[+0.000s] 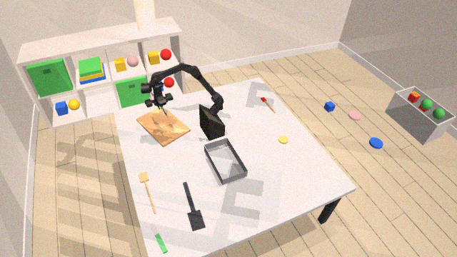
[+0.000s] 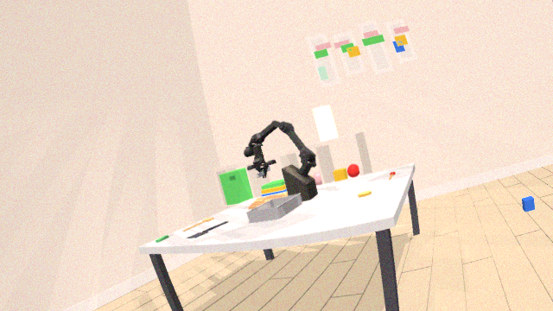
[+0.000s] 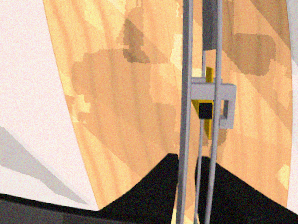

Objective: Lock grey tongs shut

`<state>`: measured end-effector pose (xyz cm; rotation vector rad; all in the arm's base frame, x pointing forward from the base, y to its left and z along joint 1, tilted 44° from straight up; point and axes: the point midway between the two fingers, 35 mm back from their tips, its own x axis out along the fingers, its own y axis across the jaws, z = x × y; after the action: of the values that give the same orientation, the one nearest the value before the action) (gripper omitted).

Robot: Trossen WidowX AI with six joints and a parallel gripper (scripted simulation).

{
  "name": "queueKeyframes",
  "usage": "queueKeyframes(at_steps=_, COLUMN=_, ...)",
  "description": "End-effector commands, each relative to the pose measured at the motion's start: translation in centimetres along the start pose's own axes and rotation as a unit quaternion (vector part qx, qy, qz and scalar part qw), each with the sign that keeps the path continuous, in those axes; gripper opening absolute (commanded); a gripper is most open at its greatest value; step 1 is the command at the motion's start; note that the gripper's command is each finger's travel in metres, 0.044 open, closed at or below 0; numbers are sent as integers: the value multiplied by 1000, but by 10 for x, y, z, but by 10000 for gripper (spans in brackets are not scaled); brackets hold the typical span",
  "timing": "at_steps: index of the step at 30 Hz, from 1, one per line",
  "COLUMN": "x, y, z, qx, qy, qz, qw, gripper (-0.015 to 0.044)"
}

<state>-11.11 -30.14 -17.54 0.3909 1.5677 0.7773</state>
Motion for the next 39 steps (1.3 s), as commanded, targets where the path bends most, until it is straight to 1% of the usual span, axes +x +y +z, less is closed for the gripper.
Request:
queueKeyframes(at_steps=1, x=-2, y=-2, z=0, qx=-2, qy=-1, qz=-4, qw=1000, gripper=-150)
queueKeyframes(at_steps=39, x=59, y=-5, z=-4, qx=-2, qy=-1, qz=-4, qw=1000, gripper=-150)
